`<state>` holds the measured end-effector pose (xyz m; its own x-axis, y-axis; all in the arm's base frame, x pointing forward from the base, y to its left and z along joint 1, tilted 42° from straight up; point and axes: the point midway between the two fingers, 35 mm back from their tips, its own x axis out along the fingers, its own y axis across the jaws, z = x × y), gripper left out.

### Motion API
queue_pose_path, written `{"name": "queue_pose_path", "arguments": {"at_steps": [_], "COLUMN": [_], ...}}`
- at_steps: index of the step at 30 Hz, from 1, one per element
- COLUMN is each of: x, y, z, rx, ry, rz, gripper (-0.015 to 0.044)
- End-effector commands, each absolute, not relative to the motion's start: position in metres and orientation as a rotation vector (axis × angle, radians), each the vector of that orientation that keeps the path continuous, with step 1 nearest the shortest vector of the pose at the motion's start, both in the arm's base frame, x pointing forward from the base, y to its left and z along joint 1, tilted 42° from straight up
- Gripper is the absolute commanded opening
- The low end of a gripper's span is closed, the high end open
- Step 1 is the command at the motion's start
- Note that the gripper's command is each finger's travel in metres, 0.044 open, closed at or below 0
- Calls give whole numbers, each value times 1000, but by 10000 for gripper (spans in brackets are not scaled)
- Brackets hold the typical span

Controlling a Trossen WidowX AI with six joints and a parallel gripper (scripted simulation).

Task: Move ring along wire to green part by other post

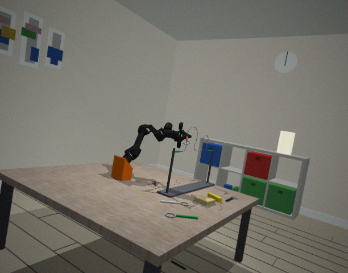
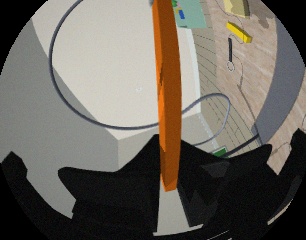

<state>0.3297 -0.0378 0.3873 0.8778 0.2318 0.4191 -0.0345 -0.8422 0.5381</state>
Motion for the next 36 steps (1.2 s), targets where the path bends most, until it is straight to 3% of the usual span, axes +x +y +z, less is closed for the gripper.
{"name": "queue_pose_path", "arguments": {"at_steps": [1,36], "x": [330,354], "y": [-31,42], "z": [382,302], "rx": [2467,1812], "ry": [146,225], "rz": [631,281], "gripper": [-150,-150]}}
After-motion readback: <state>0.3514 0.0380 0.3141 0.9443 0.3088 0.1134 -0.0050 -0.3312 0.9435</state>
